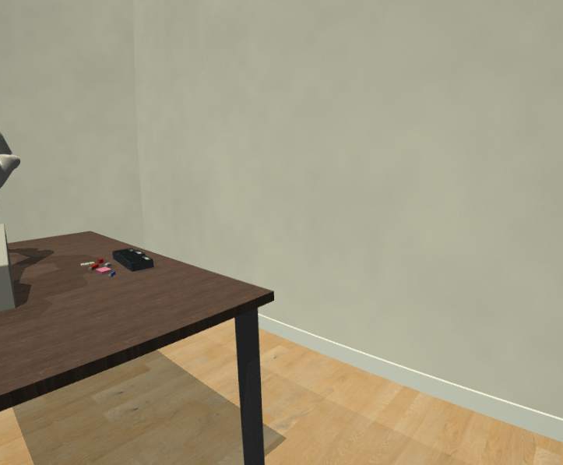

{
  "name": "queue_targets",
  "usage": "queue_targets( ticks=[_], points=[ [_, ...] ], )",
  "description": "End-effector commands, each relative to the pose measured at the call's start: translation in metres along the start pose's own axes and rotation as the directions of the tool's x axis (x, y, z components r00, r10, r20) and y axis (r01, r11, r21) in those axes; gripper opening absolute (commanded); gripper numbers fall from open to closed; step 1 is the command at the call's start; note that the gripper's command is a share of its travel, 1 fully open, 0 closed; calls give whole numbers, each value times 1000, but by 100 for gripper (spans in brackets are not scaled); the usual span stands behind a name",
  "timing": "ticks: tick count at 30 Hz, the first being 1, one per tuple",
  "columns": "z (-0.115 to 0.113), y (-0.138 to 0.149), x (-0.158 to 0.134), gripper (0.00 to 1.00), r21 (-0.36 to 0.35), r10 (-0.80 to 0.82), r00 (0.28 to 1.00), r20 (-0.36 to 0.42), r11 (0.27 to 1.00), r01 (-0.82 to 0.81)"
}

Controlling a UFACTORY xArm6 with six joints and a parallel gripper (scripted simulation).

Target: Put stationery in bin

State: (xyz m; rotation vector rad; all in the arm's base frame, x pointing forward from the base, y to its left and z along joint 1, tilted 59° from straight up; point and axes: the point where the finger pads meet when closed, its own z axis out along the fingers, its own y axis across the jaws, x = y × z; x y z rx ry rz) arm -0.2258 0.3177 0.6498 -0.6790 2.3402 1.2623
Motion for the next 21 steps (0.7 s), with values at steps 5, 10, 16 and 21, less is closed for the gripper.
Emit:
queue_targets(
  ticks=[5,10,16,21],
  points=[
    [-1,-2,22,7,-23,-79,992,-102,997,77],
    [-12,0,54,7,-23,-79,992,-102,997,77],
    [-19,-3,77,7,-43,-163,968,-193,987,158],
    [-29,-7,107,7,-42,-163,968,-193,987,158]
  ],
)
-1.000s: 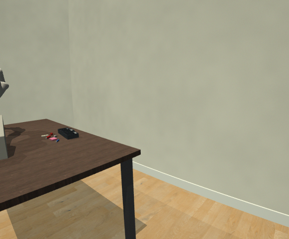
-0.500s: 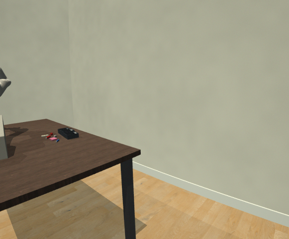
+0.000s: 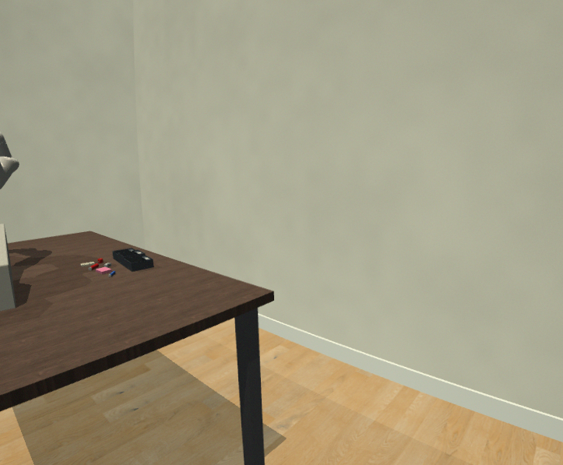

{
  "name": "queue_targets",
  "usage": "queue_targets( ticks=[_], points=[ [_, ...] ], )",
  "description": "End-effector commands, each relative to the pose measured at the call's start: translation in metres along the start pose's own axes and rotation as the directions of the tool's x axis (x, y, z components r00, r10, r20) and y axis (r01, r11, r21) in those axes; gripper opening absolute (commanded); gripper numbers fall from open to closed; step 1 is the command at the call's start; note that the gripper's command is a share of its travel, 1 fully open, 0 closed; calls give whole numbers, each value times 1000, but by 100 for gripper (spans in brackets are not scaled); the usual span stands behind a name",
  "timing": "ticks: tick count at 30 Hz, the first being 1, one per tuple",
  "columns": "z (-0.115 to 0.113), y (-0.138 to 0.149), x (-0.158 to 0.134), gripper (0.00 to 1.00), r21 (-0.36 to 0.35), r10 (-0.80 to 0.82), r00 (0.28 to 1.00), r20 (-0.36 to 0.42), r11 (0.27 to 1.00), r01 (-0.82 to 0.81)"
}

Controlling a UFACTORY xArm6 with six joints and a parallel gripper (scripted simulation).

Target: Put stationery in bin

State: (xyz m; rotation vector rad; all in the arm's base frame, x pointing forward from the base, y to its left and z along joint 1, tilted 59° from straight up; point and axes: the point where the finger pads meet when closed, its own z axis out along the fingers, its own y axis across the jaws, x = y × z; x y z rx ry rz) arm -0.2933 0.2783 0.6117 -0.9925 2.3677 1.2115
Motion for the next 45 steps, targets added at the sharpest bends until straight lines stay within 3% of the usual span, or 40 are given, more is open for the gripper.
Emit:
queue_targets(
  ticks=[1,5,9,12,15,23,26,30,33,38,42,45],
  points=[
    [-3,1,24,7,-2,-15,1000,-17,1000,15],
    [-8,-1,48,7,-12,-100,989,-106,995,99],
    [-15,-3,79,7,-12,-100,989,-106,995,99],
    [-15,-3,79,7,-12,-100,989,-106,995,99],
    [-22,-8,103,7,-27,-186,964,-190,982,185],
    [-30,-13,132,7,-27,-187,964,-190,982,185],
    [-39,-20,155,7,-48,-272,925,-266,962,269],
    [-50,-29,183,7,-47,-272,925,-266,962,269],
    [-50,-29,183,7,-47,-272,925,-266,962,269],
    [-59,-38,204,7,-72,-355,873,-334,933,352],
    [-71,-50,230,7,-72,-355,873,-334,933,352],
    [-71,-50,230,7,-72,-355,873,-334,933,352]
  ],
)
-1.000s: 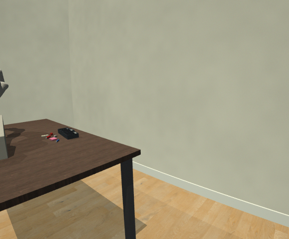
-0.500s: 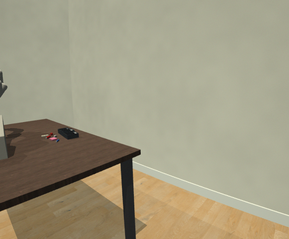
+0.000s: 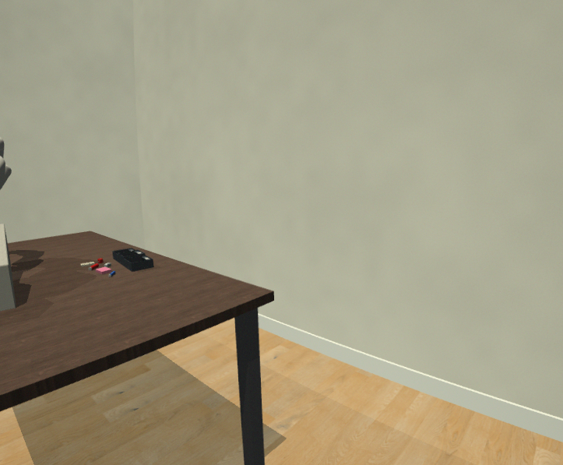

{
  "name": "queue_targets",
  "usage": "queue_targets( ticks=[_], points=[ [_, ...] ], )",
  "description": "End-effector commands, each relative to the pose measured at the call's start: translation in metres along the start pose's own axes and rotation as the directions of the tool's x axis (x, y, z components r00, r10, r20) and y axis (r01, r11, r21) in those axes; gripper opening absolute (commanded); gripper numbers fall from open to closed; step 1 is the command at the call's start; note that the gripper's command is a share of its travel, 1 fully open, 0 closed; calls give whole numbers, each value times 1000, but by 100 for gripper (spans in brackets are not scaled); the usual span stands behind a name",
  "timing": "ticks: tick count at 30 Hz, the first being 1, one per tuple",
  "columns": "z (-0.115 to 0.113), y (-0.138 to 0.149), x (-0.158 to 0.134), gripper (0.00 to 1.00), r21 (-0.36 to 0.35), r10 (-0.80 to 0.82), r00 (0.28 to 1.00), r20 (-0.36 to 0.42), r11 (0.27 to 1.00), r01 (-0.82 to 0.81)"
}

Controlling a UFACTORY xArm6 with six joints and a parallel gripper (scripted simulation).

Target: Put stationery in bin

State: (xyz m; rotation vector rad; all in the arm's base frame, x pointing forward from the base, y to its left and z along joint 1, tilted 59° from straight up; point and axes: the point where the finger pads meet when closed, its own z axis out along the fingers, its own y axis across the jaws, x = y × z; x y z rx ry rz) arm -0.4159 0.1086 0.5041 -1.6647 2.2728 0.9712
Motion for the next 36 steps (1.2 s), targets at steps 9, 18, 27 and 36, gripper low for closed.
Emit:
queue_targets(
  ticks=[9,18,27,36],
  points=[
    [-9,-7,66,7,0,-95,992,-78,995,96],
    [-18,-22,119,7,-2,-186,972,-146,982,188],
    [-26,-37,157,7,-6,-275,939,-208,960,280],
    [-39,-61,205,7,-12,-359,895,-264,929,370]
  ],
)
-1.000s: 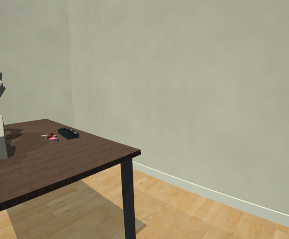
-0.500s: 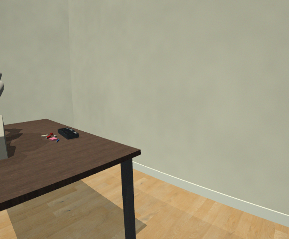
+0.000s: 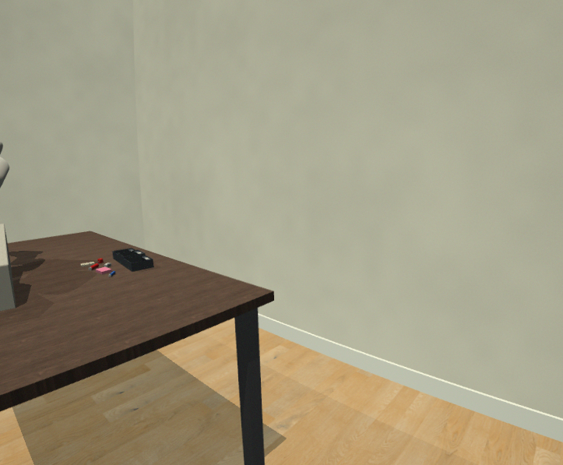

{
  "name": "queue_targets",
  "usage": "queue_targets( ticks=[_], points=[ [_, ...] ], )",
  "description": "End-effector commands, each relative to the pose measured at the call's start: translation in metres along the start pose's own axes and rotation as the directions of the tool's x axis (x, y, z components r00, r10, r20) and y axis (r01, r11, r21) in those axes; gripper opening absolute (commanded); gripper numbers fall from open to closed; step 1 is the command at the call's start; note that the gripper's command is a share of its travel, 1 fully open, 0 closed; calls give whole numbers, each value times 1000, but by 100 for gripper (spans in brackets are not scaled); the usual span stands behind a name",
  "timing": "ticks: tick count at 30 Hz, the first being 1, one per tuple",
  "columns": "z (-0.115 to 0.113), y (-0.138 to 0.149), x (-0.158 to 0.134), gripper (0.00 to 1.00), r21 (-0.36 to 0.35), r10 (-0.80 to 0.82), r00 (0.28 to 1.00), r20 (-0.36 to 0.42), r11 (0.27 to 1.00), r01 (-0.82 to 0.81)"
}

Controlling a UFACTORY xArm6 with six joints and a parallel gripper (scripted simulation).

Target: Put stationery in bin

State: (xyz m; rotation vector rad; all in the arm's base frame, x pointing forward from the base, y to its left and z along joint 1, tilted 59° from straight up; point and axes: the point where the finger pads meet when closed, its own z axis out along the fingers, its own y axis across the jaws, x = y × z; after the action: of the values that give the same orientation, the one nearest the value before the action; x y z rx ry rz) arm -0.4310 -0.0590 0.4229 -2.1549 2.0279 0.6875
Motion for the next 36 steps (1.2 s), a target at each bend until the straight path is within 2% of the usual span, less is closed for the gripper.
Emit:
queue_targets(
  ticks=[1,6,8,12,16,18,21,27,29,33,36],
  points=[
    [0,-5,39,7,5,-43,999,-28,999,44],
    [0,-6,45,7,5,-43,999,-28,999,44],
    [-1,-11,61,7,19,-127,989,-78,991,129],
    [-2,-20,93,7,20,-136,987,-83,990,138],
    [-2,-21,97,7,20,-136,987,-83,990,138],
    [-3,-27,113,7,32,-218,967,-130,974,224],
    [-4,-37,136,7,33,-225,965,-134,972,231],
    [-5,-42,148,7,33,-225,965,-134,972,231],
    [-6,-50,162,7,44,-305,935,-179,947,318],
    [-8,-66,191,7,45,-310,933,-181,946,322],
    [-8,-68,195,7,45,-310,933,-181,946,322]
  ],
)
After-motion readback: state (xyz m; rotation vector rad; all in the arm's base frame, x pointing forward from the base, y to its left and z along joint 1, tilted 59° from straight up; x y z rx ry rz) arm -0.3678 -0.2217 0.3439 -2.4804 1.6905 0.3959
